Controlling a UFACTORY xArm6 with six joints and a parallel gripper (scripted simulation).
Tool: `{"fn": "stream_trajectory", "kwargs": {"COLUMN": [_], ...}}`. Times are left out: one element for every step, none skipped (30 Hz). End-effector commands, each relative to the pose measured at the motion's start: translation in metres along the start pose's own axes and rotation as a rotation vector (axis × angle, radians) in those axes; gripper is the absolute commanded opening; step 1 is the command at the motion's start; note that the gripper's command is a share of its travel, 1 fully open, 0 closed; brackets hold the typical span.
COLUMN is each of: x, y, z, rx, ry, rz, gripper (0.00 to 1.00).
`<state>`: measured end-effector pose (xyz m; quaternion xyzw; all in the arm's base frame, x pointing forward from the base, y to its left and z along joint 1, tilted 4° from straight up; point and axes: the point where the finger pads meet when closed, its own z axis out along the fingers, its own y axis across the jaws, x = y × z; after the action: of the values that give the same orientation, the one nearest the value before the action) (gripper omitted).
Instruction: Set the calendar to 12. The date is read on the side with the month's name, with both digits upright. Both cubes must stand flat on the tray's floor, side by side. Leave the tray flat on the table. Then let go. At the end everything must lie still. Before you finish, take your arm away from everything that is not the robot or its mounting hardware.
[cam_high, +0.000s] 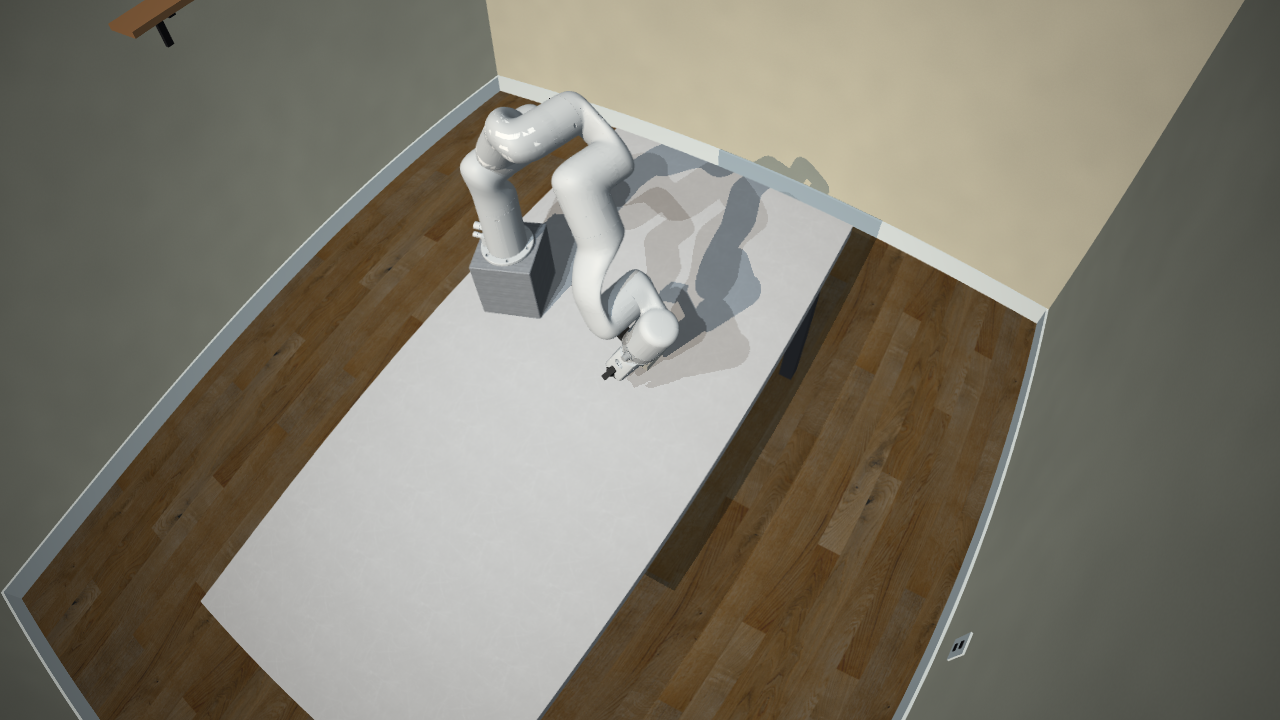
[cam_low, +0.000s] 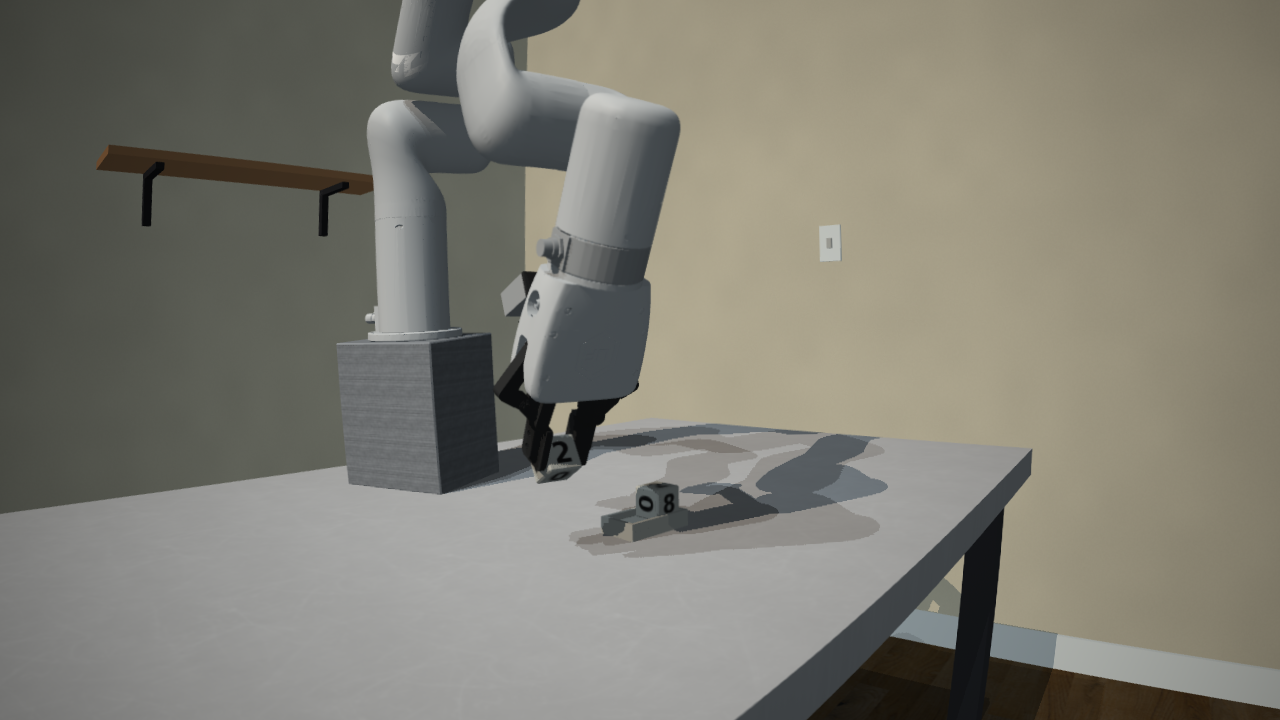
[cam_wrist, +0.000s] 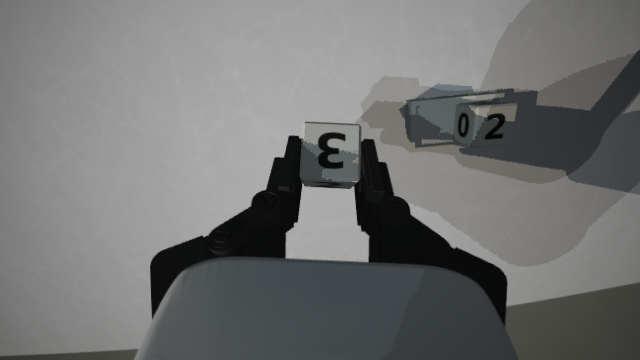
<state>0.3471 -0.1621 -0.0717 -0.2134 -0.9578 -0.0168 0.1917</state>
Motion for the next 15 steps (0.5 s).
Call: {"fn": "stream_trajectory", "kwargs": {"x": [-0.0027,-0.0027,-0.0027,-0.0032,-0.0037,-0.0042,-0.0046,-0.0049,-0.0051,-0.0051,-0.0051,-0.0049,-0.0048,-0.0046,-0.0062], "y": [-0.0005,-0.0005,-0.0005,-0.0005,-0.0006,-0.0007,-0.0008,-0.0008,-0.0007,-0.0007,-0.0006,-0.0005,-0.0004,-0.0003,-0.0003], "z": [-0.0007,-0.0007,-0.0007,-0.0005,-0.0002,0.0001,0.0002,0.0003,0.0003,0.0002,0.0,-0.0003,-0.0005,-0.0007,-0.0005], "rx": [0.0,0.0,0.0,0.001,0.001,0.001,0.001,0.001,0.001,0.001,0.001,0.0,0.0,0.0,0.0], "ry": [0.036,0.036,0.036,0.052,0.072,0.096,0.123,0.151,0.178,0.205,0.229,0.249,0.265,0.276,0.277], "rz": [0.0,0.0,0.0,0.0,0.001,0.001,0.001,0.001,0.001,0.001,0.001,0.0,0.0,0.0,0.0], "gripper": [0.29,0.29,0.29,0.29,0.29,0.29,0.29,0.29,0.29,0.29,0.29,0.29,0.29,0.29,0.29]}}
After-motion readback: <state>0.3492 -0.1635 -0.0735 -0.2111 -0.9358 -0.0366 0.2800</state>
